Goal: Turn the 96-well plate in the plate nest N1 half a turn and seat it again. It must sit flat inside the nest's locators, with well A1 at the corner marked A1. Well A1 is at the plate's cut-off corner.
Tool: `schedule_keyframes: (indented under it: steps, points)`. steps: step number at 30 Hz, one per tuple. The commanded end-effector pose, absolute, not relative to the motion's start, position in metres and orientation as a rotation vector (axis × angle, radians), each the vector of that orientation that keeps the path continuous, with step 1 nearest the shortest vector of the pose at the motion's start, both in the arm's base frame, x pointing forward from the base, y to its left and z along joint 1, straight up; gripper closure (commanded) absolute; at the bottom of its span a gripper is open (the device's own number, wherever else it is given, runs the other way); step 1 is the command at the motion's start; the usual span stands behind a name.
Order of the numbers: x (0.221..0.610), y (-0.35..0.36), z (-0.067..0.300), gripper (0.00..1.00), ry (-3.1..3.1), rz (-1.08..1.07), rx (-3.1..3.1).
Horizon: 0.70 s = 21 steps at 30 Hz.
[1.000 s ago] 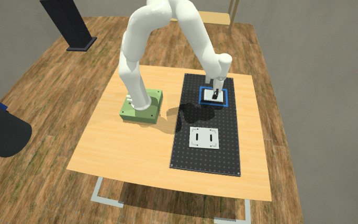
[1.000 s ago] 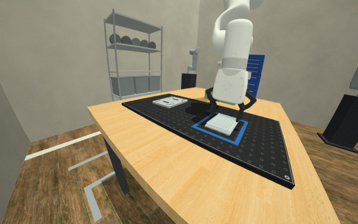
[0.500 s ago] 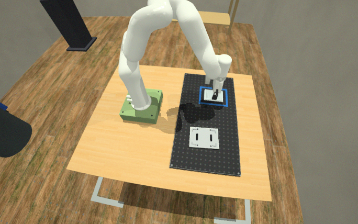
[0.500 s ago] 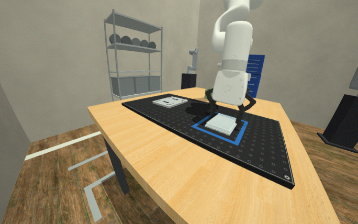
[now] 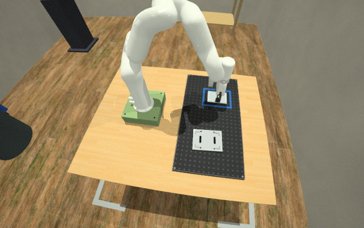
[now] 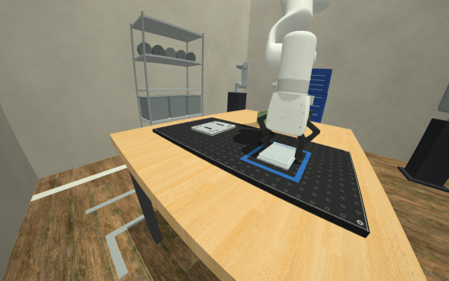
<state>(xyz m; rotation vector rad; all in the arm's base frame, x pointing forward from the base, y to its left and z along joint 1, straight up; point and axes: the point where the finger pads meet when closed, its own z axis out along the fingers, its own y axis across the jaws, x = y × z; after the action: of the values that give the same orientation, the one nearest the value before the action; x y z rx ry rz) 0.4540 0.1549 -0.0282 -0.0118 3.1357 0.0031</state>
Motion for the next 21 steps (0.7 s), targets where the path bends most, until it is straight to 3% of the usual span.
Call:
schedule_keyframes:
  steps: [1,21]
  points:
    - [0.4555,0.1554,-0.0287,0.00,3.131,0.001,-0.012]
    - [0.4556,0.1554,-0.0327,0.00,3.131,0.001,-0.012]
